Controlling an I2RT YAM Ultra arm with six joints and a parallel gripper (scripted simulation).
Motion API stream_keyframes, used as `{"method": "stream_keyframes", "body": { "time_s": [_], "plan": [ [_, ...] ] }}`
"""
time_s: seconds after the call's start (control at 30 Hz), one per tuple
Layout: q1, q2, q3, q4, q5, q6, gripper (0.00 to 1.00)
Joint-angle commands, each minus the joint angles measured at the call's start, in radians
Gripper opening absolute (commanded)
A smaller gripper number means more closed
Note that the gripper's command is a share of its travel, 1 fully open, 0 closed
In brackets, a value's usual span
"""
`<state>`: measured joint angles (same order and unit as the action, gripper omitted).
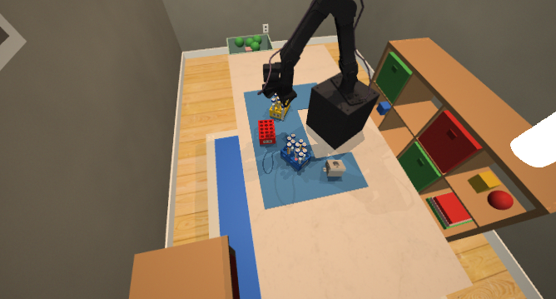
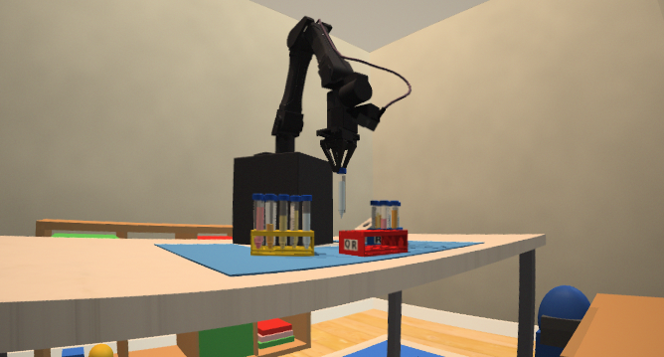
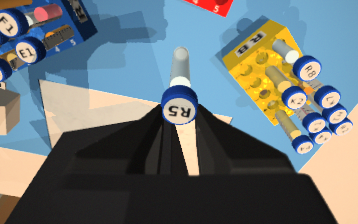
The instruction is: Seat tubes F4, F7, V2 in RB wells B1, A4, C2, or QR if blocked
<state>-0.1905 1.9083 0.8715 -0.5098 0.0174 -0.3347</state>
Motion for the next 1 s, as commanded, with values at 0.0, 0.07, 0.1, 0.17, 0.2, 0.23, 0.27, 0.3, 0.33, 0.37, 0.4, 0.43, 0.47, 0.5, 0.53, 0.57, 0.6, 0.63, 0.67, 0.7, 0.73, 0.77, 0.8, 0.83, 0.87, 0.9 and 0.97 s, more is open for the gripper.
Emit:
{"method": "stream_keyframes", "body": {
  "time_s": [0.0, 0.07, 0.1, 0.17, 0.2, 0.23, 0.27, 0.3, 0.33, 0.37, 0.4, 0.43, 0.47, 0.5, 0.53, 0.57, 0.6, 0.63, 0.67, 0.7, 0.73, 0.77, 0.8, 0.83, 0.87, 0.9, 0.97],
  "plan": [
    [0.034, 0.022, 0.036, -0.025, 0.003, 0.053, 0.00],
    [0.055, 0.030, 0.048, -0.029, 0.002, 0.074, 0.00],
    [0.065, 0.035, 0.055, -0.032, 0.002, 0.084, 0.00],
    [0.076, 0.041, 0.064, -0.036, 0.002, 0.063, 0.00],
    [0.076, 0.041, 0.064, -0.036, 0.002, 0.016, 0.00],
    [0.076, 0.041, 0.064, -0.036, 0.002, -0.016, 0.00],
    [0.062, 0.035, 0.048, -0.037, 0.002, -0.048, 0.00],
    [0.059, 0.034, 0.046, -0.037, 0.004, -0.080, 0.00],
    [0.061, 0.034, 0.046, -0.037, 0.003, -0.112, 0.00],
    [0.063, 0.034, 0.046, -0.037, 0.003, -0.144, 0.00],
    [0.063, 0.034, 0.046, -0.037, 0.004, -0.176, 0.00],
    [0.063, 0.034, 0.046, -0.037, 0.004, -0.176, 0.00],
    [0.063, 0.034, 0.046, -0.037, 0.004, -0.176, 0.00],
    [0.063, 0.034, 0.046, -0.037, 0.003, -0.212, 0.00],
    [0.063, 0.034, 0.046, -0.037, 0.003, -0.244, 0.00],
    [0.063, 0.034, 0.046, -0.037, 0.004, -0.276, 0.00],
    [0.064, 0.034, 0.046, -0.037, 0.004, -0.308, 0.00],
    [0.064, 0.034, 0.046, -0.037, 0.004, -0.341, 0.00],
    [0.064, 0.034, 0.046, -0.037, 0.004, -0.368, 0.00],
    [0.063, 0.034, 0.046, -0.037, 0.003, -0.371, 0.00],
    [0.087, 0.044, 0.069, -0.037, 0.003, -0.364, 0.00],
    [0.097, 0.047, 0.074, -0.039, 0.002, -0.355, 0.00],
    [0.107, 0.051, 0.079, -0.041, 0.000, -0.346, 0.00],
    [0.117, 0.055, 0.085, -0.044, -0.001, -0.337, 0.00],
    [0.128, 0.059, 0.091, -0.046, -0.001, -0.327, 0.00],
    [0.138, 0.063, 0.098, -0.049, 0.000, -0.302, 0.00],
    [0.158, 0.072, 0.111, -0.053, 0.000, -0.283, 0.00]
  ]
}}
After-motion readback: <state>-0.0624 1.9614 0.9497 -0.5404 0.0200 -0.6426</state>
